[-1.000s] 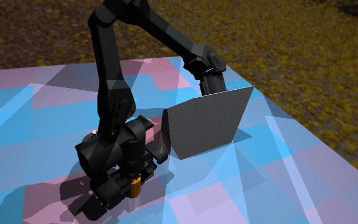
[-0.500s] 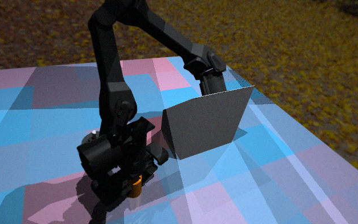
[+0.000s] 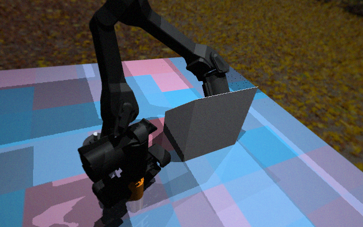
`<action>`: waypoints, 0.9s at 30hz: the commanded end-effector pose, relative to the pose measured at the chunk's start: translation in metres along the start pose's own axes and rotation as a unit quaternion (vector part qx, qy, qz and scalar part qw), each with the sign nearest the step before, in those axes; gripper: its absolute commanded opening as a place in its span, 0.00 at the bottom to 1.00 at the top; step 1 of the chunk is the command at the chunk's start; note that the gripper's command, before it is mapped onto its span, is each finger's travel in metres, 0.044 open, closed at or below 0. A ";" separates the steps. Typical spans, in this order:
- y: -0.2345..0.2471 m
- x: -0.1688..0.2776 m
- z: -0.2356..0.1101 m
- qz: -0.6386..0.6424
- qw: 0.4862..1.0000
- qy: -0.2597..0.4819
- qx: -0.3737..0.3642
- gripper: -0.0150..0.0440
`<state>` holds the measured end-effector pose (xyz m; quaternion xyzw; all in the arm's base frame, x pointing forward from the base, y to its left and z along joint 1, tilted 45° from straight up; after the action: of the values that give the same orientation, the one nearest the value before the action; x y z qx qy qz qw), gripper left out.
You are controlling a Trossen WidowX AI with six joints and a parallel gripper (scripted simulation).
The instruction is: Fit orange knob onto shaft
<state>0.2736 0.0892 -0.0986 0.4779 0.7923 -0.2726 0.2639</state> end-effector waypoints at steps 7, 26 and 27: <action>0.000 0.001 -0.079 -0.001 1.000 -0.001 -0.003 0.97; 0.000 0.001 -0.058 -0.001 1.000 -0.001 -0.003 1.00; 0.000 0.001 -0.056 -0.001 1.000 -0.001 -0.003 1.00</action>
<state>0.2637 0.1315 -0.0560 0.4778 0.7932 -0.2700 0.2640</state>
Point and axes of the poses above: the point midway between the two fingers, 35 mm back from their tips, its own z axis out along the fingers, its own y axis across the jaws, x = y × z, the point moved 9 cm from there along -z, back along the fingers, and after that the axes turned 4 degrees about z, right-handed, at the moved point
